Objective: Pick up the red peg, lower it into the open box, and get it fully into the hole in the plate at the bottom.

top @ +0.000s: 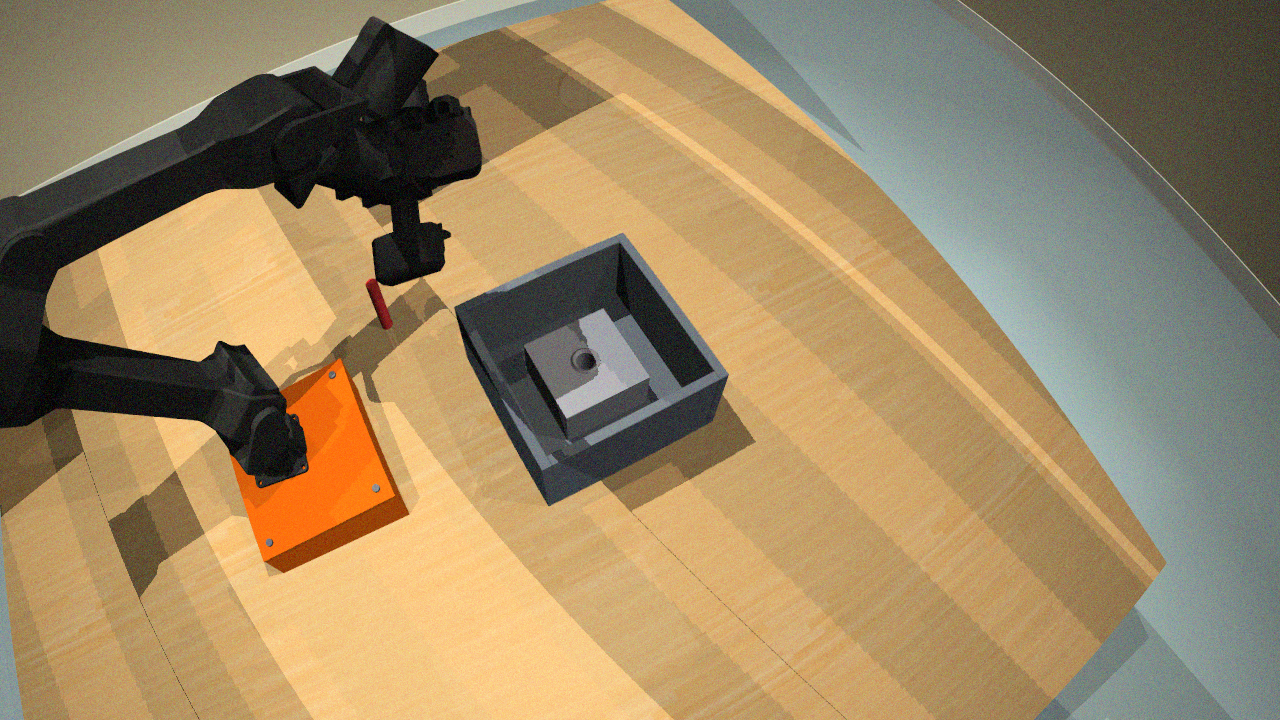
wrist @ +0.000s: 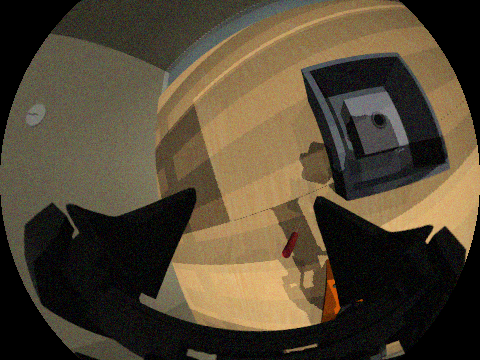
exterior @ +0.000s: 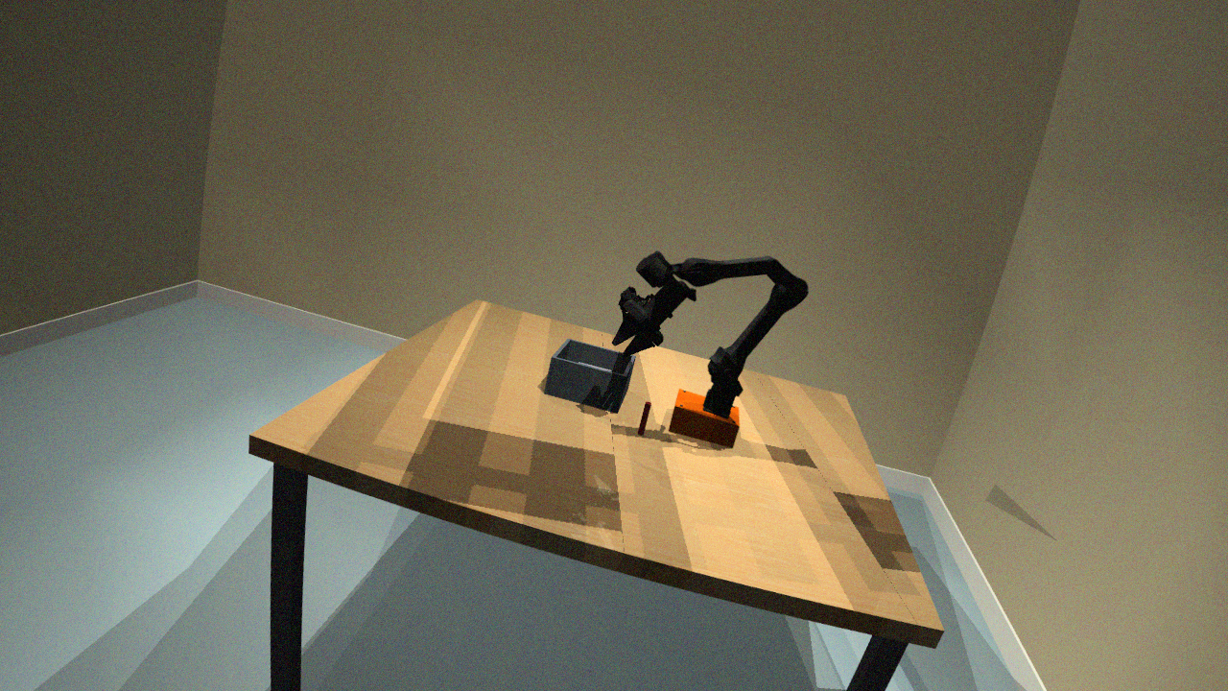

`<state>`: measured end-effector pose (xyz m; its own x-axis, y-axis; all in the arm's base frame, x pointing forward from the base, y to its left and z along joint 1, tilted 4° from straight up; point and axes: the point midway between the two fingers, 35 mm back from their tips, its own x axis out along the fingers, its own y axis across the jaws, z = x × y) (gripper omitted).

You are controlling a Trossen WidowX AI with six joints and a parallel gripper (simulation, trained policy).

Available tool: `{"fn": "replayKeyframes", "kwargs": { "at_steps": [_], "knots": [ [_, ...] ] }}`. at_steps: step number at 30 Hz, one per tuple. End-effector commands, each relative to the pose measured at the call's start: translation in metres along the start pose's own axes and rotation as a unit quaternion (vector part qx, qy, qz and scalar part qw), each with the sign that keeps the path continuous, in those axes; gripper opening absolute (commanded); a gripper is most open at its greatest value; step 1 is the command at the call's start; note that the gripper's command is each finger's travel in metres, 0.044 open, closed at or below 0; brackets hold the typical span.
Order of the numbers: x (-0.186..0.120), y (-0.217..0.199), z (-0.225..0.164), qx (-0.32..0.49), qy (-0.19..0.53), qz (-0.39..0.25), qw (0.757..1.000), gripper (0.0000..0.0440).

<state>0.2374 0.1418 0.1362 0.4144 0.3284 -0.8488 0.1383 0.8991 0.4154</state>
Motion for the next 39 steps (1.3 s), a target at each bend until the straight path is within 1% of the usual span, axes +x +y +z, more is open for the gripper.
{"fn": "replayKeyframes", "kwargs": {
  "at_steps": [1,7,13,21,29,39],
  "knots": [
    [0.001,-0.005,-0.011,0.034,0.024,-0.028,0.999,0.044],
    [0.001,-0.017,-0.036,0.099,0.071,-0.092,0.988,0.044],
    [-0.002,-0.026,-0.063,0.155,0.107,-0.167,0.968,0.044],
    [0.001,-0.034,-0.088,0.193,0.129,-0.246,0.941,0.044],
    [0.015,-0.04,-0.1,0.197,0.135,-0.285,0.928,0.044],
    [0.044,-0.05,-0.113,0.197,0.132,-0.303,0.923,0.044]
  ]
}}
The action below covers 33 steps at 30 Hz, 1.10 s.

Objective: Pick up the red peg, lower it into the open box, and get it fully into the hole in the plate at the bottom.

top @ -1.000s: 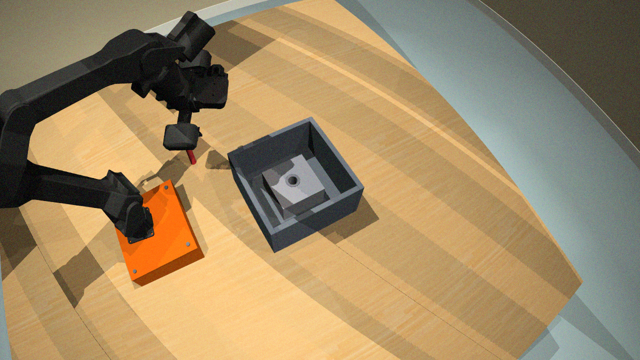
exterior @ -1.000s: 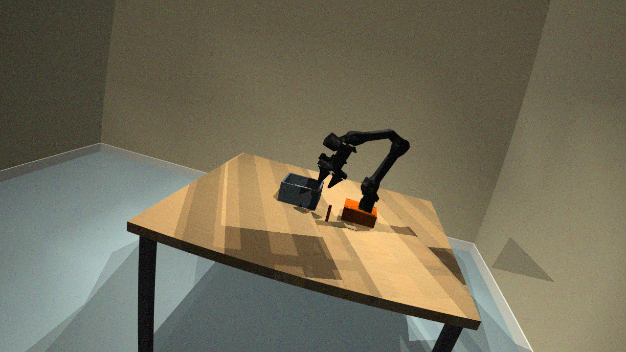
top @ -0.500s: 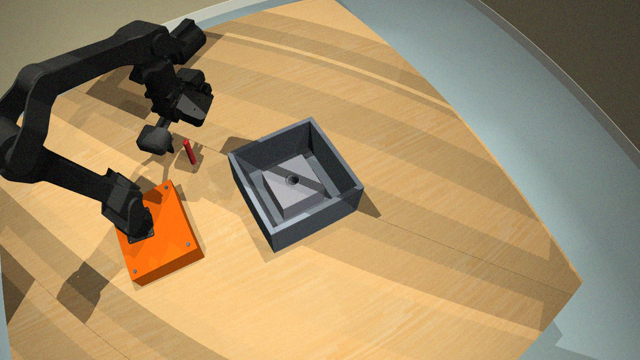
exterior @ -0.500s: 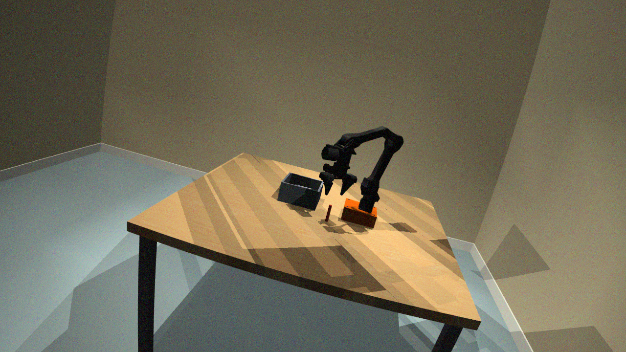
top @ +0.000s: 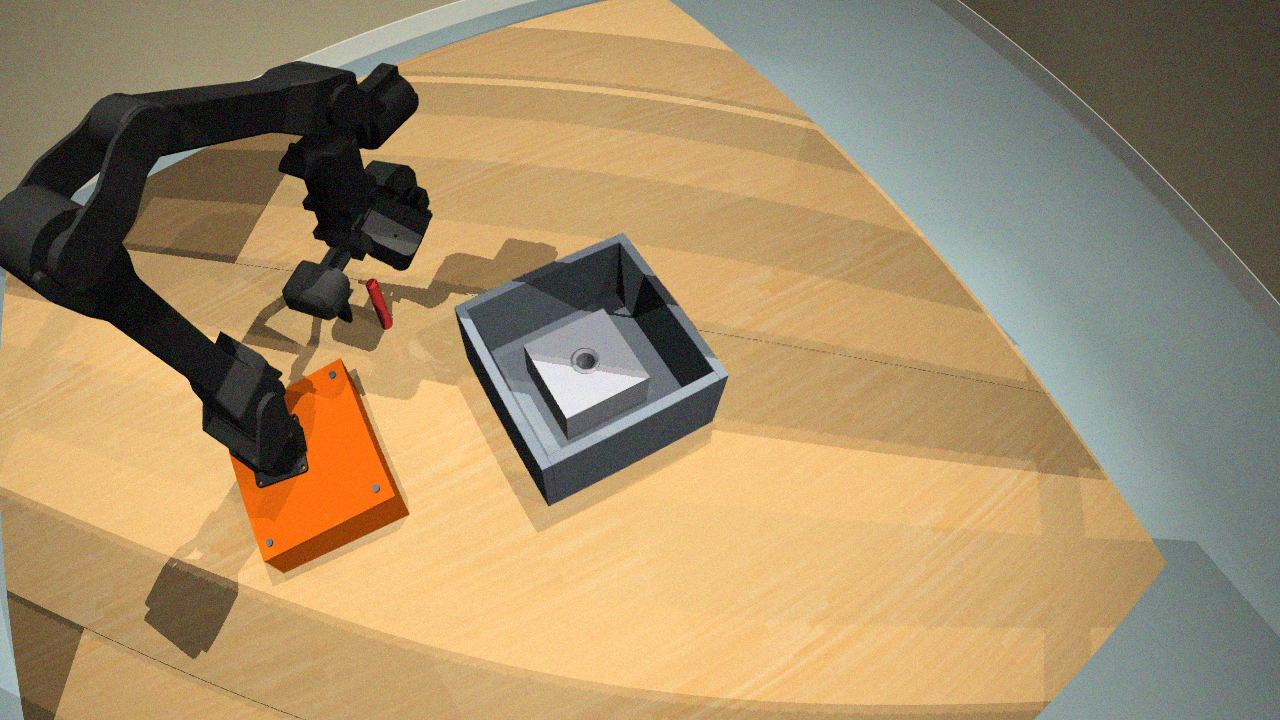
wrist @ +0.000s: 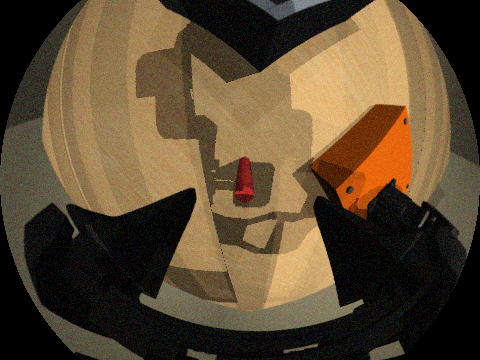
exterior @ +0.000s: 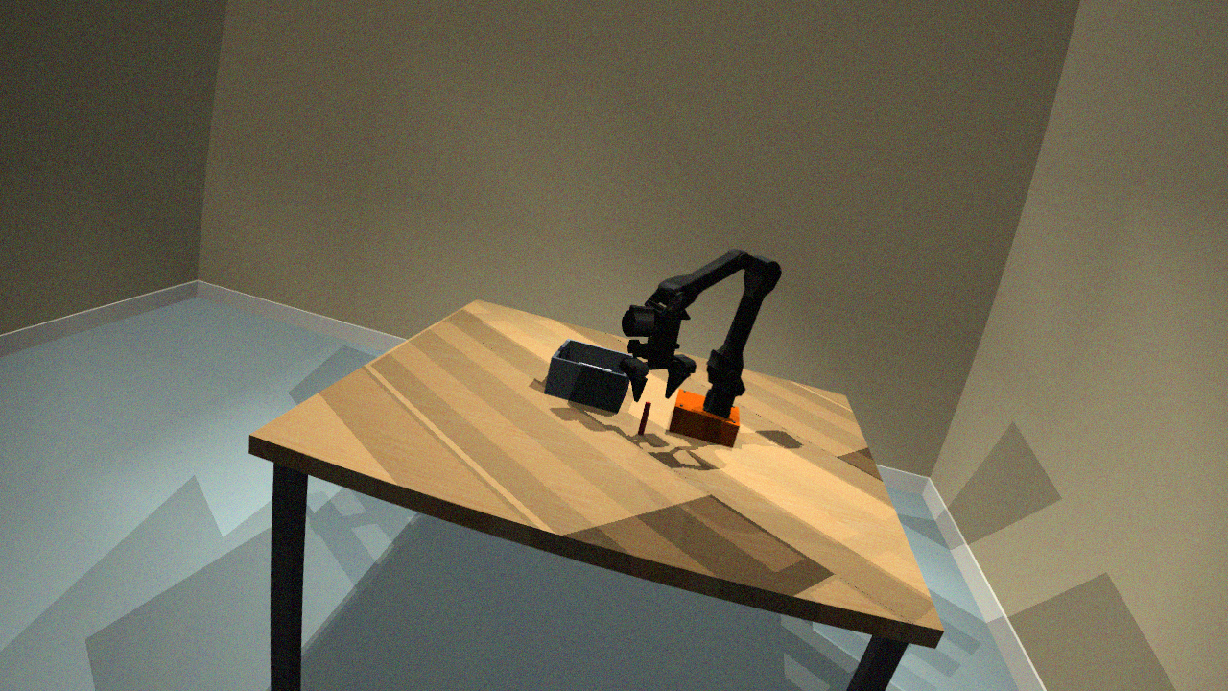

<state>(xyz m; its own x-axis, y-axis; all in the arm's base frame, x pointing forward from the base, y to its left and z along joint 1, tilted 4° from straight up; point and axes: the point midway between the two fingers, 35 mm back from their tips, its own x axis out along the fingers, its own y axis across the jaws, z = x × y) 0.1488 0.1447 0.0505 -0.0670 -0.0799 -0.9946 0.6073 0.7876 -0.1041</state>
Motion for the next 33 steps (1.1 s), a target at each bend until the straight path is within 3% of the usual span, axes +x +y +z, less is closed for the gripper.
{"fn": "replayKeyframes", "kwargs": {
  "at_steps": [1,10,12,26,29,33],
  "knots": [
    [0.013,0.0,0.0,0.004,-0.004,-0.008,1.0,0.044],
    [0.051,0.007,0.002,0.005,-0.017,-0.001,1.0,0.0439],
    [0.057,0.007,0.003,0.003,-0.018,-0.002,1.0,0.0423],
    [0.085,0.0,0.002,0.007,-0.012,-0.043,0.999,0.0072],
    [0.086,-0.002,0.002,0.008,-0.012,-0.057,0.998,0.0017],
    [0.074,0.006,0.007,0.004,-0.028,-0.047,0.998,0.0]
  ]
}}
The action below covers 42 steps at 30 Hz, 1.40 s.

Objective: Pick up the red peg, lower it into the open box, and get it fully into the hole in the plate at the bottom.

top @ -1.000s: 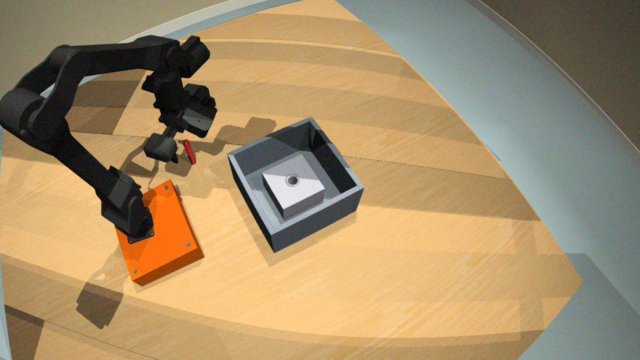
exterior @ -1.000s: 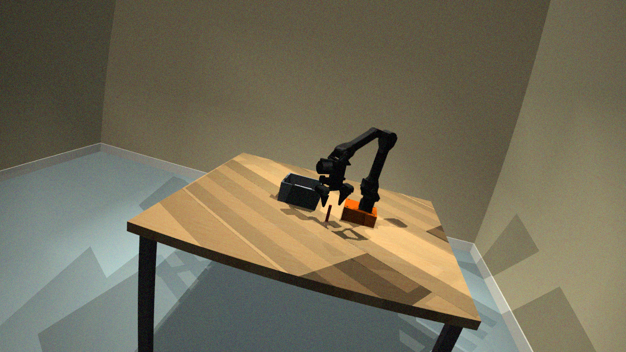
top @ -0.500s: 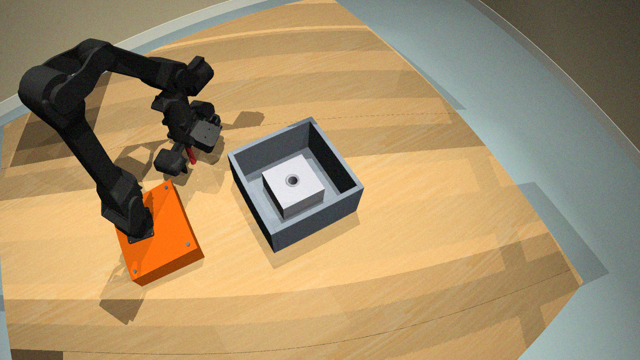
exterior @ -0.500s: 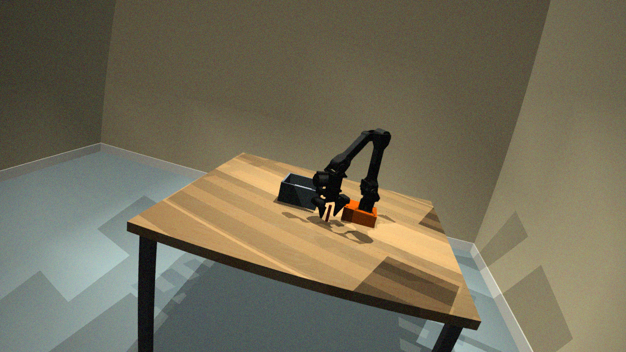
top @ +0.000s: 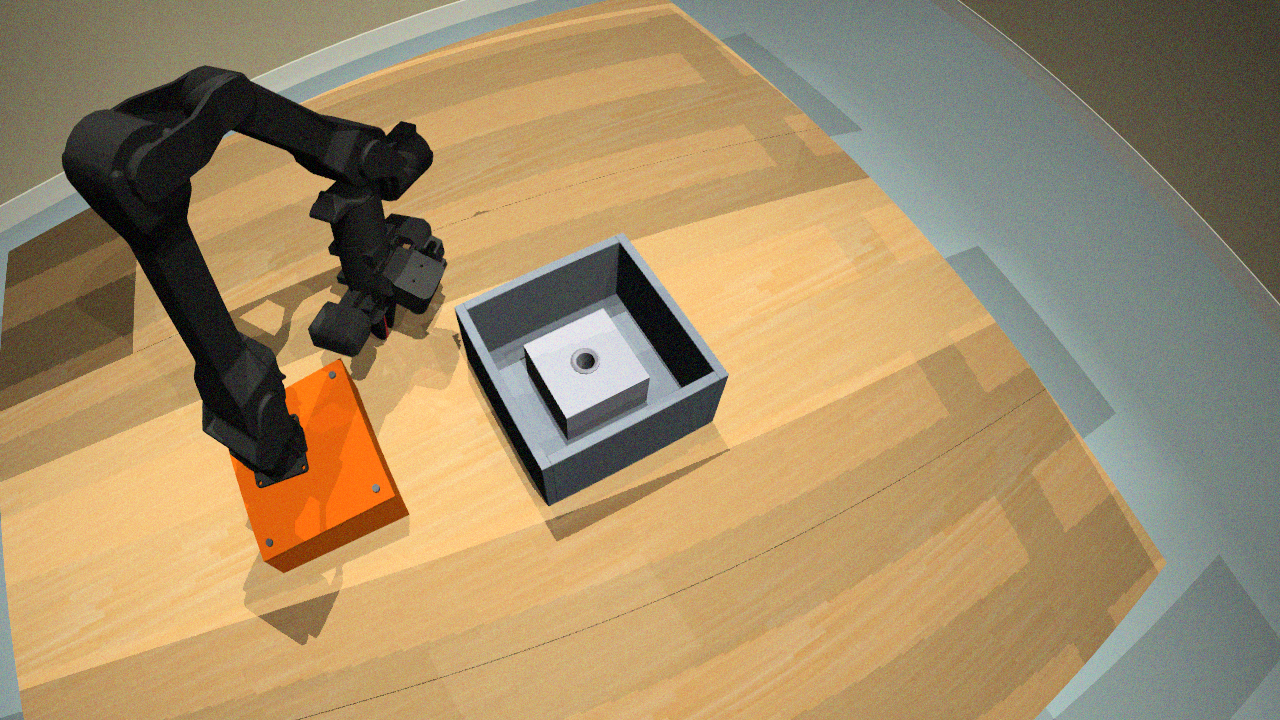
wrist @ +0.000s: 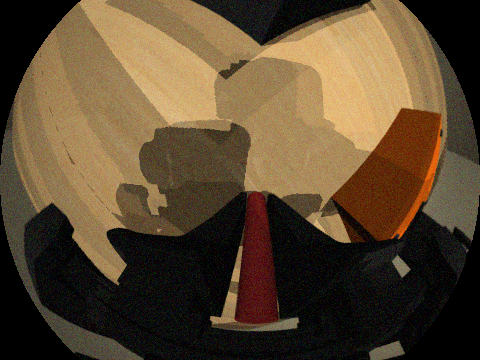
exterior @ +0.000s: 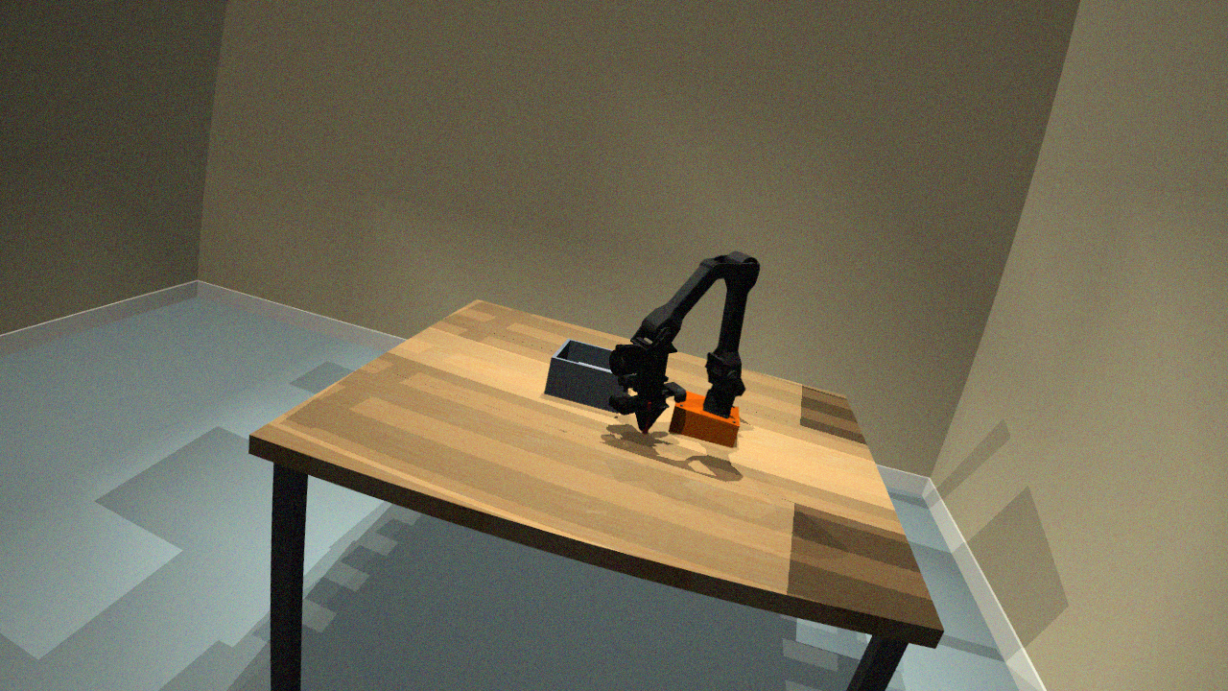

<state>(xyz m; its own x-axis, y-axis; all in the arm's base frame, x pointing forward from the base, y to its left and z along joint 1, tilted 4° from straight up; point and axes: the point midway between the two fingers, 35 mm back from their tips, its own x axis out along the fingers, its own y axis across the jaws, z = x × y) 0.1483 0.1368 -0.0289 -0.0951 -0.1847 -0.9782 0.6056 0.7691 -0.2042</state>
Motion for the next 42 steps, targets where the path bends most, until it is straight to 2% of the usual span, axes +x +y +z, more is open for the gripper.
{"fn": "replayKeyframes", "kwargs": {
  "at_steps": [1,15,26,42],
  "knots": [
    [-0.009,0.005,0.004,-0.001,-0.01,0.005,1.0,0.0],
    [-0.064,0.011,0.029,0.002,-0.052,0.026,0.998,0.0],
    [-0.106,0.013,0.063,0.047,-0.08,0.04,0.995,0.0],
    [-0.126,0.005,0.139,0.136,-0.11,0.052,0.983,0.0]
  ]
}}
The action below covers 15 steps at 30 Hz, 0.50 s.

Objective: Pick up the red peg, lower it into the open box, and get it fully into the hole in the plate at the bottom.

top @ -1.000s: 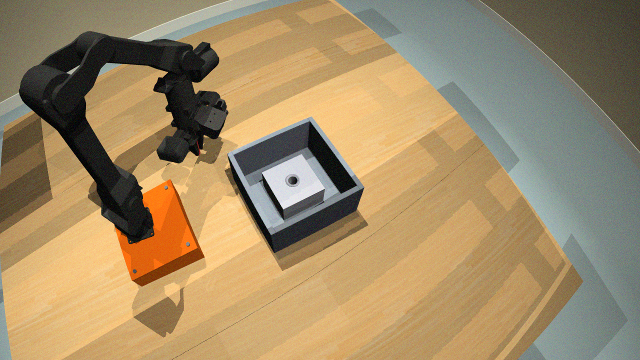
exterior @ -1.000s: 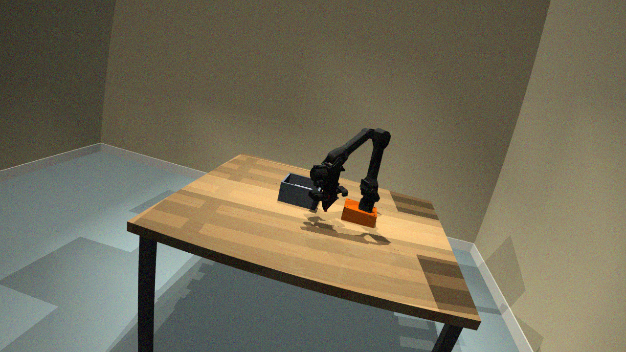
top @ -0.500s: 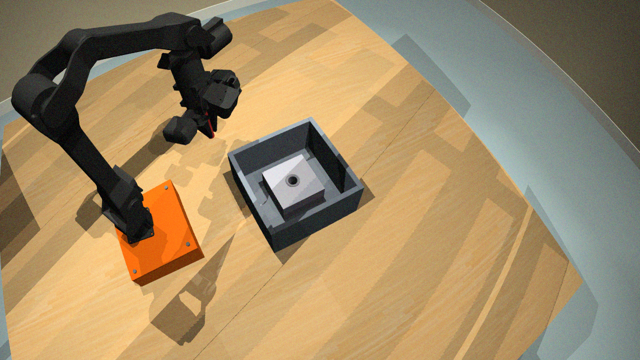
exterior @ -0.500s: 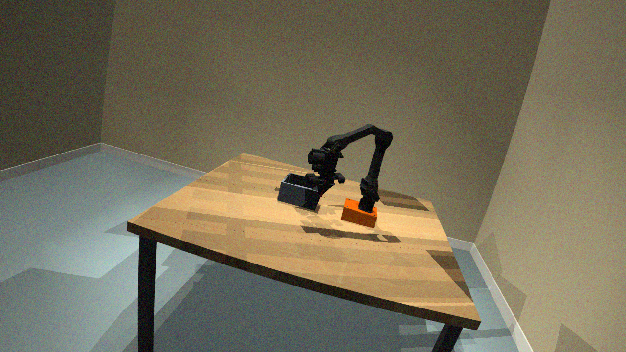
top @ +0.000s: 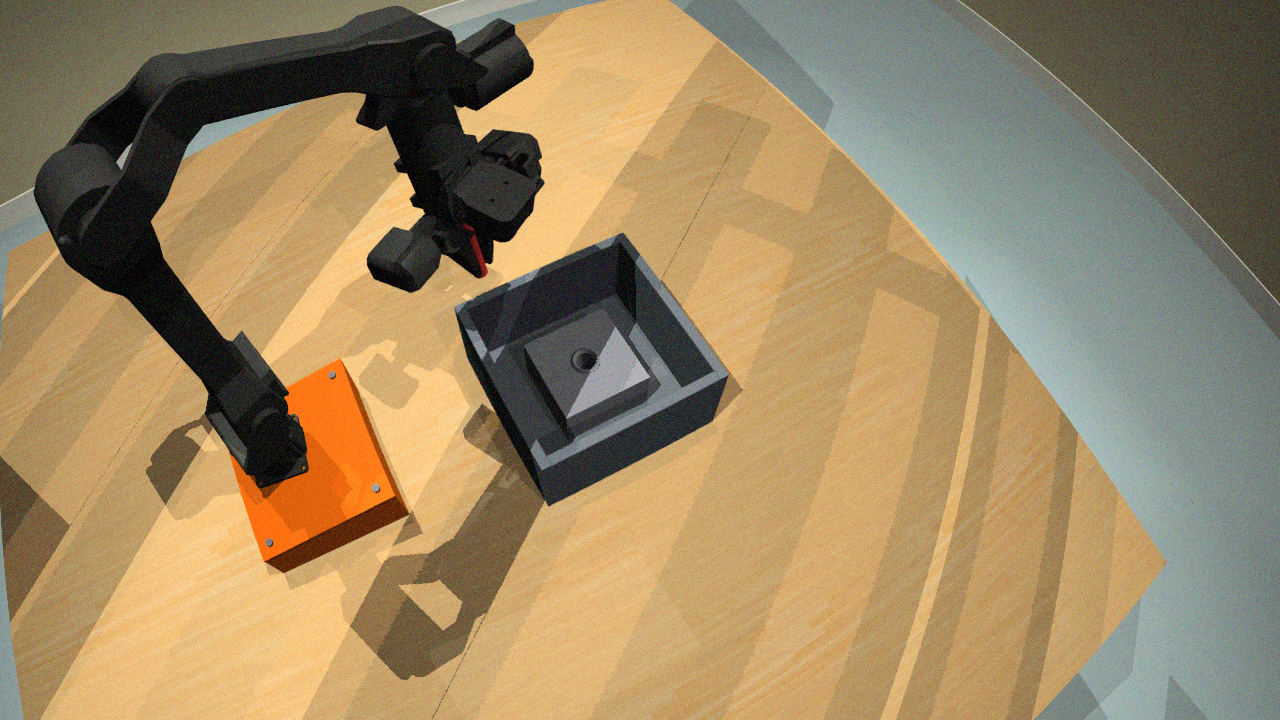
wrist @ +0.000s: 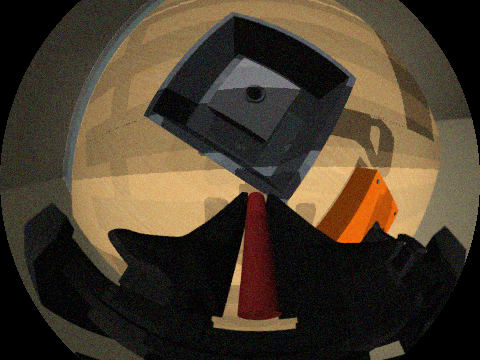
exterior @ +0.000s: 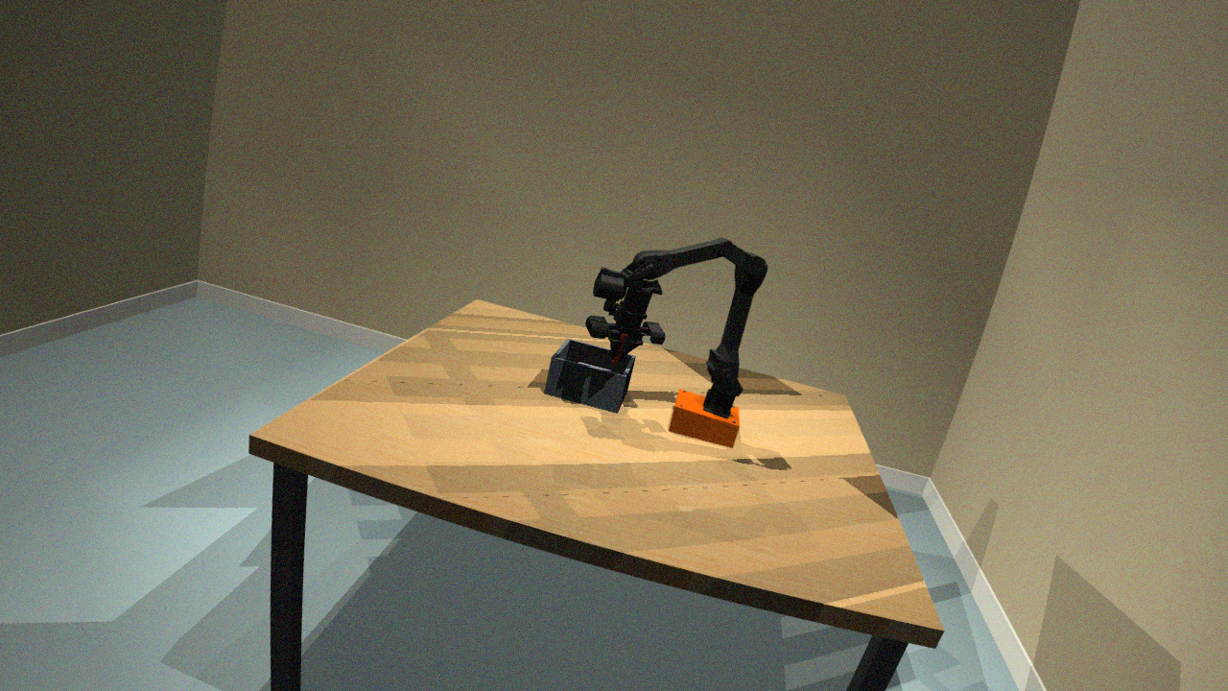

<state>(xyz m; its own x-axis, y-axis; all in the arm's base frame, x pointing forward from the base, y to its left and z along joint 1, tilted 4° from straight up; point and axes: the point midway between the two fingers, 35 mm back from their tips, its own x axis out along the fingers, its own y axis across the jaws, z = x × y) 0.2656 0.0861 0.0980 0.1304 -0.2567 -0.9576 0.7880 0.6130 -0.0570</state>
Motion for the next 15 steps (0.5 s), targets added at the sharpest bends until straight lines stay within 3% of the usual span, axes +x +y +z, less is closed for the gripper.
{"fn": "replayKeyframes", "kwargs": {
  "at_steps": [1,15],
  "knots": [
    [0.004,0.002,0.015,0.009,-0.006,-0.001,1.0,0.0],
    [0.035,0.003,0.079,0.024,-0.007,-0.002,1.0,0.0]
  ]
}}
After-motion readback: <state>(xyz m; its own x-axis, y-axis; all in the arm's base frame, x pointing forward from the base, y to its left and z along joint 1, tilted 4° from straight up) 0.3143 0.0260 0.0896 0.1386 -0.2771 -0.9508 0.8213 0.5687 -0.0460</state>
